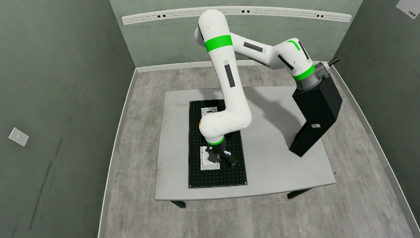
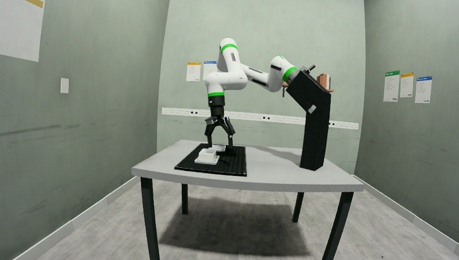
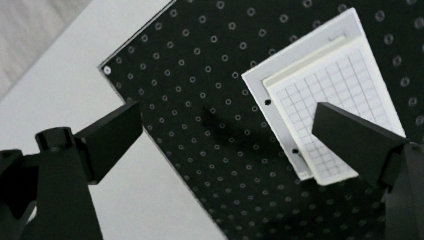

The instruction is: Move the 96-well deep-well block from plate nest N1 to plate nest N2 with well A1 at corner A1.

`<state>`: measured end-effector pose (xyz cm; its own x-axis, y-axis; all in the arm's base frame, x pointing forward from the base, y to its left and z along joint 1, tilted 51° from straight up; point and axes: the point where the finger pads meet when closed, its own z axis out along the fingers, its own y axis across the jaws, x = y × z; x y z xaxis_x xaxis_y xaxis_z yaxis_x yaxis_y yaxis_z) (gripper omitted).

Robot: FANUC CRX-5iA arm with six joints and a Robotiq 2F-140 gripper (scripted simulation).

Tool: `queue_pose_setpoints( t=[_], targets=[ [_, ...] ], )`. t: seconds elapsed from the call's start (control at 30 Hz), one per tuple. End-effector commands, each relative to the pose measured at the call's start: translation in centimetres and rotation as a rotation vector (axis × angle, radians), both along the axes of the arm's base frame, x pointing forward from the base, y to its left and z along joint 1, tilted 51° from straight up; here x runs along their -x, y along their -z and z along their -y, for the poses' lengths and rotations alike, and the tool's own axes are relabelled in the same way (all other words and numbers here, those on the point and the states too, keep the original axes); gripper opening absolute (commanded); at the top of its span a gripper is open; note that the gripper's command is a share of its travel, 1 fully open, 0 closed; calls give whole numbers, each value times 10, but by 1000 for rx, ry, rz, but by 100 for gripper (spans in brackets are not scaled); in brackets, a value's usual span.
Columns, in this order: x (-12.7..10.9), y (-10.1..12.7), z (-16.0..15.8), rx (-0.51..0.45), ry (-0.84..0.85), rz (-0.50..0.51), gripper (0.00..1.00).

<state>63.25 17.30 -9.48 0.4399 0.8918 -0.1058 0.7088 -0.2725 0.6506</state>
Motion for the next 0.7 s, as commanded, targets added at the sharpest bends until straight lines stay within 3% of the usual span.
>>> queue_pose_setpoints(
  t=[0.0, 0.67],
  targets=[
    [-2, -4, 0, -86, 109, 83, 100],
    [-16, -22, 7, -397, 515, 318, 100]
  ],
)
